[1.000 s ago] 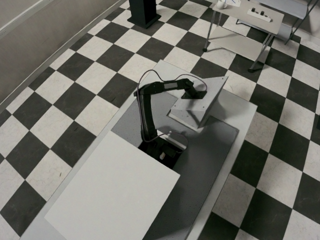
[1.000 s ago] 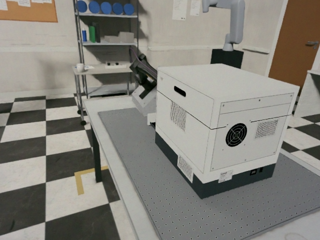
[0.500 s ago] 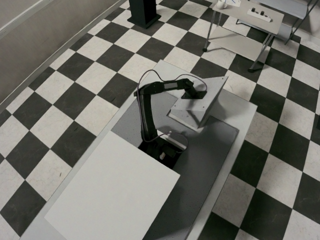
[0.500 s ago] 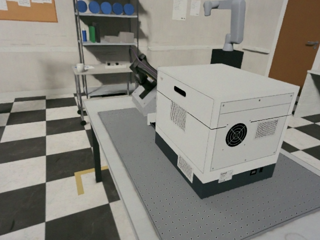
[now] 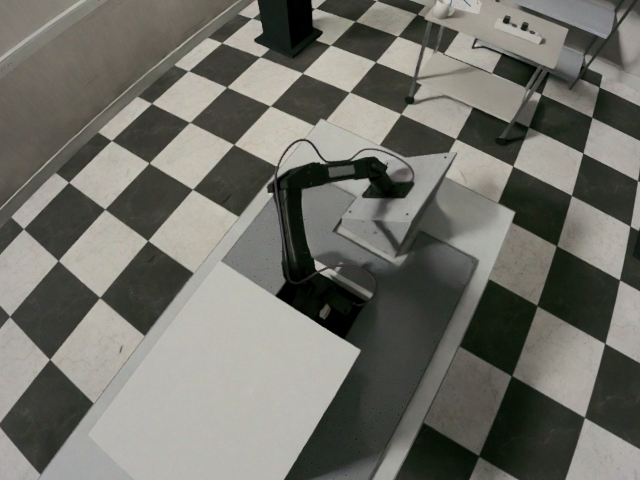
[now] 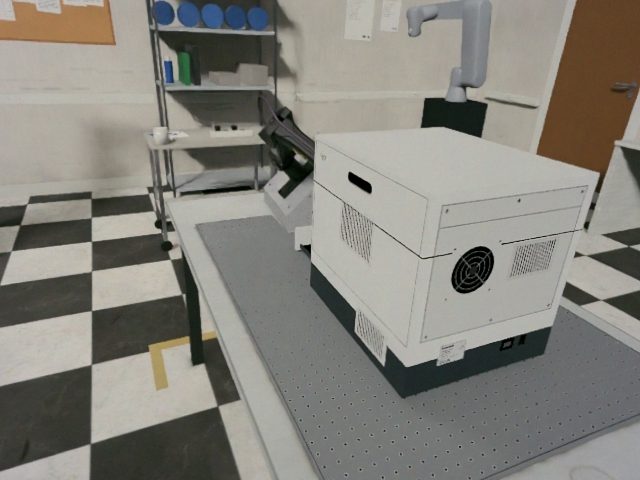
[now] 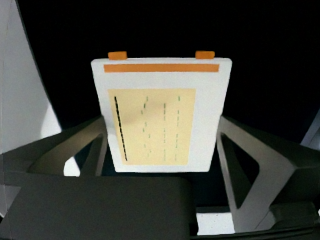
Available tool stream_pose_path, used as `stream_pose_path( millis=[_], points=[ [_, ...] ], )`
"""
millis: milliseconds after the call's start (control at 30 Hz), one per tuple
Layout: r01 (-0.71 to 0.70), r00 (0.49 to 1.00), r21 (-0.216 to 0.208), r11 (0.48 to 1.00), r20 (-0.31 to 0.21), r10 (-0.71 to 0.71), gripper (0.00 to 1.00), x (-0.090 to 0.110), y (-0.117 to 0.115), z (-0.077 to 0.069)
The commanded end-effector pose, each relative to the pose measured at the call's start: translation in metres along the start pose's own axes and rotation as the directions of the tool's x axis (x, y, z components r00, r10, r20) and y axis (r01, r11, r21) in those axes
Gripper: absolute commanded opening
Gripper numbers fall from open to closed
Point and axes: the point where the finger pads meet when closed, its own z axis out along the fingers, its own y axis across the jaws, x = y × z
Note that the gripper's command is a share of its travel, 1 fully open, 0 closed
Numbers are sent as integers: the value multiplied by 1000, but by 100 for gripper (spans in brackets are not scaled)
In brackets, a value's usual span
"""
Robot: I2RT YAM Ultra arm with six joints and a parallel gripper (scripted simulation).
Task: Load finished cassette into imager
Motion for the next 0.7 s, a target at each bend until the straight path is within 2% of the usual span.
stream_pose_path(
  millis=[0, 33, 67, 667],
  points=[
    [18, 1000, 20, 1000, 12, -18, 0, -5, 2, -14],
    [18, 1000, 20, 1000, 12, -18, 0, -5, 2, -14],
    [18, 1000, 20, 1000, 12, -18, 91, -5, 2, -14],
    [15, 1000, 23, 1000, 12, -15, 91, -5, 0, -15]
  ],
)
